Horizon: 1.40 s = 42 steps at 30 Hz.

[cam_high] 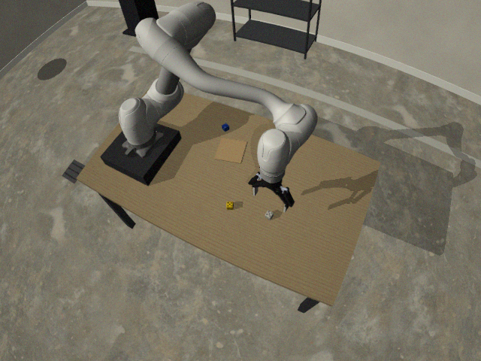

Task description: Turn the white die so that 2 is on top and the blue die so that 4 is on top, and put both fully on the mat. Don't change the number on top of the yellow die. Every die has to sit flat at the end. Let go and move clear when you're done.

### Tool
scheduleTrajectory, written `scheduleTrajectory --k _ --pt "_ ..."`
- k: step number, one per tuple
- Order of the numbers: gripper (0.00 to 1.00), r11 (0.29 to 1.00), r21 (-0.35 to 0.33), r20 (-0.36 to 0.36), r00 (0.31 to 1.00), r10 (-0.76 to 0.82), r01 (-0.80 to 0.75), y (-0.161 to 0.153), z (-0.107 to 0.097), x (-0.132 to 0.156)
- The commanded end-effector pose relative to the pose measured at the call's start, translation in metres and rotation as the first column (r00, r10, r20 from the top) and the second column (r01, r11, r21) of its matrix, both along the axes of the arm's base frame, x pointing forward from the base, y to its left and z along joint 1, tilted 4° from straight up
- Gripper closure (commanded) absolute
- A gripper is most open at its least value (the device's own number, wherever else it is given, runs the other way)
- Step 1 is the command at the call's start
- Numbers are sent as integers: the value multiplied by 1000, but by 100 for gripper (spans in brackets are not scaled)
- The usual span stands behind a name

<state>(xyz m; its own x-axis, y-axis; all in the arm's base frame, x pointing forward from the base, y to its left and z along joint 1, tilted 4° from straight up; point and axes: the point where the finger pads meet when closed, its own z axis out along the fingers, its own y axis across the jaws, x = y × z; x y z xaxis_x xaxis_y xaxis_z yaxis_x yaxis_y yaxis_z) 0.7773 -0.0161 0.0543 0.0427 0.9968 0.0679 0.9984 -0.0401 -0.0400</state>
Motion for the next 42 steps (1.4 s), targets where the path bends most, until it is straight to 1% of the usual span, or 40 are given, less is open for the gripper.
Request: scheduleTrajectory --k 1,8,10,12,14,17,18,19,20,24,25,27,28,29,31,32,33,34,36,37,38,41,42 --pt "0 1000 -5 -3 1000 -3 3 -4 -1 0" --pt "0 1000 -6 -4 1000 -8 8 -4 -1 0" --pt "0 999 -7 -6 999 -40 39 -4 -2 0" --pt "0 994 -10 -10 994 -112 112 -4 -4 0" --pt "0 994 -10 -10 994 -112 112 -4 -4 0" --pt "0 958 -20 -20 957 -288 287 -4 -7 0" --pt "0 954 -20 -21 954 -300 300 -4 -8 0" --pt "0 933 -24 -24 933 -359 358 -4 -9 0" --pt "0 925 -25 -25 925 -379 379 -4 -9 0" --pt "0 846 -37 -31 846 -532 531 -4 -13 0" --pt "0 837 -38 -32 836 -548 546 -4 -13 0" --pt "0 780 -45 -35 779 -626 625 -4 -15 0" --pt "0 776 -45 -35 776 -630 629 -4 -15 0" --pt "0 730 -50 -36 729 -683 682 -4 -17 0" --pt "0 730 -50 -36 729 -683 682 -4 -17 0" --pt "0 706 -53 -37 705 -708 706 -4 -18 0" --pt "0 644 -59 -38 643 -765 763 -4 -19 0" --pt "0 629 -60 -38 627 -778 775 -4 -20 0" --pt "0 554 -67 -39 553 -833 830 -3 -22 0" --pt "0 546 -68 -39 544 -838 835 -3 -22 0" --pt "0 489 -73 -39 488 -872 869 -3 -23 0" --pt "0 385 -82 -38 383 -923 919 -3 -26 -1" --pt "0 377 -83 -38 376 -926 922 -3 -26 -1"
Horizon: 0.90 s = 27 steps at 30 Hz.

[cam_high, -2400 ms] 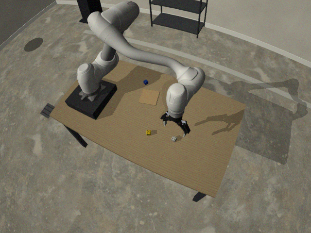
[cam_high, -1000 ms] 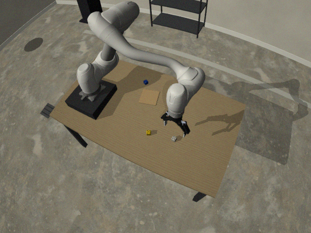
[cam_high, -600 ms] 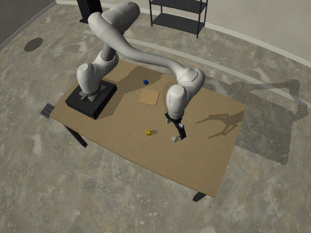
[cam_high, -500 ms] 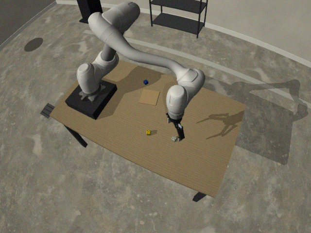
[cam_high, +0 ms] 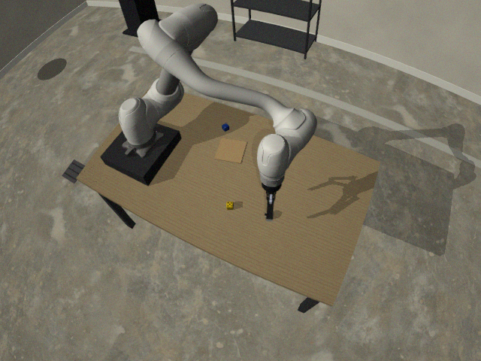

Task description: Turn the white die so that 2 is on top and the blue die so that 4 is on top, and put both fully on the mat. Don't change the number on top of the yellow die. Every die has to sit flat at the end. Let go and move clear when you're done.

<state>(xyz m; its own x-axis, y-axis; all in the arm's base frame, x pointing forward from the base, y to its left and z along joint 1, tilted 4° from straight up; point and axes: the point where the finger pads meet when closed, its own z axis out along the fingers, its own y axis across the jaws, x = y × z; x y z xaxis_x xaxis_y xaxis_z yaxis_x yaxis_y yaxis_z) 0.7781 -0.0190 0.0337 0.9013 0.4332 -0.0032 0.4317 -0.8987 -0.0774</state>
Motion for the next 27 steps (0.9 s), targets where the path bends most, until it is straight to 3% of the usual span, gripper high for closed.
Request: scheduleTrajectory --k 1,6,10,14,15,27 --pt "0 985 -12 -14 985 -173 172 0 -7 -1" --pt "0 965 -17 -19 965 -261 261 0 -9 -1" --pt "0 898 -28 -28 898 -439 438 0 -13 -2" --pt "0 882 -30 -30 881 -471 471 0 -13 -2" --pt "65 882 -30 -30 881 -471 471 0 -13 -2" --pt "65 882 -30 -30 881 -471 471 0 -13 -2"
